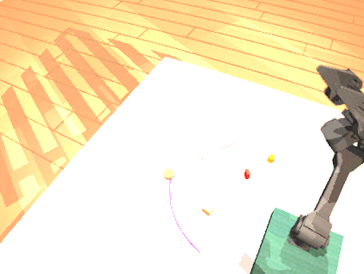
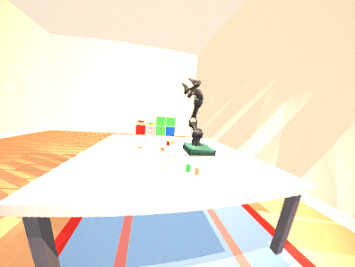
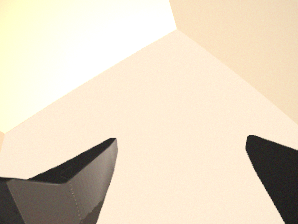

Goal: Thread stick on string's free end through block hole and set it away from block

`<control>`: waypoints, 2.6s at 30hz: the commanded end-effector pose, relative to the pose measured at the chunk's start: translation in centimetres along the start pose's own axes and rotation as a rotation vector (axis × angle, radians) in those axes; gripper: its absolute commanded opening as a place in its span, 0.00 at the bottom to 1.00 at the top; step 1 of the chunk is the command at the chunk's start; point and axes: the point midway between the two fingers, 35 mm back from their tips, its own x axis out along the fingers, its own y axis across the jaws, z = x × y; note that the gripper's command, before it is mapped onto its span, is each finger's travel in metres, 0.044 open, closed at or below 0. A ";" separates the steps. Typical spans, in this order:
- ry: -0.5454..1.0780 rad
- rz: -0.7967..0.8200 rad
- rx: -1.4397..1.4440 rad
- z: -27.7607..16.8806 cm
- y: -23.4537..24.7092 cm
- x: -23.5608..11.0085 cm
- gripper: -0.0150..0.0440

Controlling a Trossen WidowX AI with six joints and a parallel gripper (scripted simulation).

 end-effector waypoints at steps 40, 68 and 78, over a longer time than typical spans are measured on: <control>-0.161 -2.120 -3.098 38.0 0.6 5.9 1.00; 1.953 -3.164 -1.287 47.7 15.5 -8.4 1.00; 1.953 -3.164 -1.287 47.7 15.6 -8.4 0.96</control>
